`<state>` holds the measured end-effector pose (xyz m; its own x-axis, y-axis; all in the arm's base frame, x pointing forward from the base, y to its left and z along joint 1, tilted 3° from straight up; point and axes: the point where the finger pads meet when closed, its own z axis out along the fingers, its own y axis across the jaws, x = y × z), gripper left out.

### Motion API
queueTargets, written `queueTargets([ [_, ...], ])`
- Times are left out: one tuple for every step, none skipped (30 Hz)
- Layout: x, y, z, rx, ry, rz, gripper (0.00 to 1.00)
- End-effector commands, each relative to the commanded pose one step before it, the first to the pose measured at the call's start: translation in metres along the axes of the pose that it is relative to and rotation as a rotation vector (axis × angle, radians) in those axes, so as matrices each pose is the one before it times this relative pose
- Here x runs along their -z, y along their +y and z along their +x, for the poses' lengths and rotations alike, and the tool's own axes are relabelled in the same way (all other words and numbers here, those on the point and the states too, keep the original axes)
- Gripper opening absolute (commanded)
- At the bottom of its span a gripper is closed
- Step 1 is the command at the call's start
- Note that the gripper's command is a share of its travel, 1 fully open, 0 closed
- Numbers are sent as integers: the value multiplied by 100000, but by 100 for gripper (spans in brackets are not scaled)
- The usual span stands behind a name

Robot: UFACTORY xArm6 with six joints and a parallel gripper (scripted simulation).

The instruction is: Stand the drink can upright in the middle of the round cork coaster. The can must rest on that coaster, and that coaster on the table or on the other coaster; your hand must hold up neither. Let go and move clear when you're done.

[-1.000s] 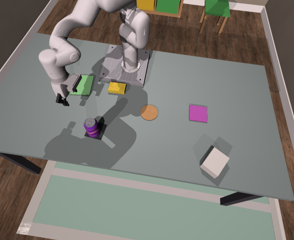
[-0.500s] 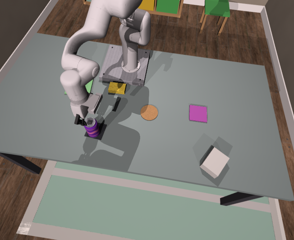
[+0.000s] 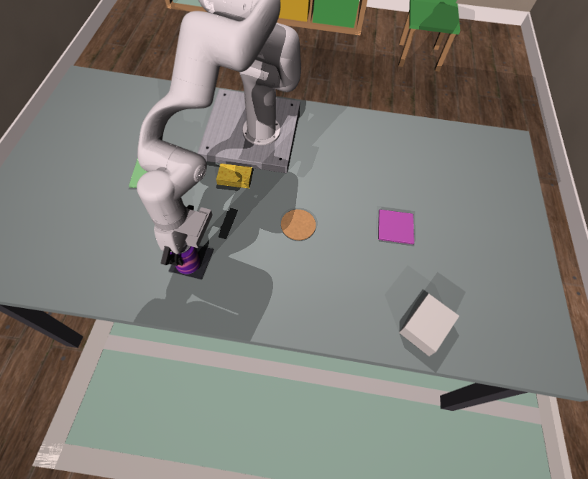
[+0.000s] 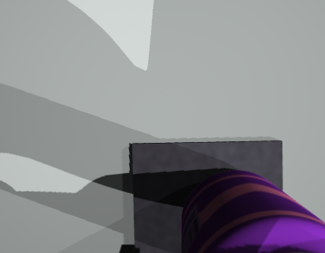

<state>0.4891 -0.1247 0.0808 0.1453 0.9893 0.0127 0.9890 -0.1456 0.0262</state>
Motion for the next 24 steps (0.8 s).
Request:
queueTargets([
  [-470,964,-83,49,-208,-1995,100],
  [0,0,0,0,0,0,100],
  [0,0,0,0,0,0,100],
  [0,0,0,0,0,0,100],
  [0,0,0,0,0,0,100],
  [0,0,0,0,0,0,100],
  [0,0,0,0,0,0,100],
  [0,0,0,0,0,0,100],
  [0,0,0,0,0,0,100],
  [0,0,0,0,0,0,100],
  [0,0,0,0,0,0,0],
  [0,0,0,0,0,0,0],
  [0,0,0,0,0,0,0],
  [0,0,0,0,0,0,0],
  [0,0,0,0,0,0,0],
  [0,0,0,0,0,0,0],
  [0,0,0,0,0,0,0],
  [0,0,0,0,0,0,0],
  [0,0,0,0,0,0,0],
  [0,0,0,0,0,0,0],
  [0,0,0,0,0,0,0],
  [0,0,0,0,0,0,0],
  [0,0,0,0,0,0,0],
  [0,0,0,0,0,0,0],
])
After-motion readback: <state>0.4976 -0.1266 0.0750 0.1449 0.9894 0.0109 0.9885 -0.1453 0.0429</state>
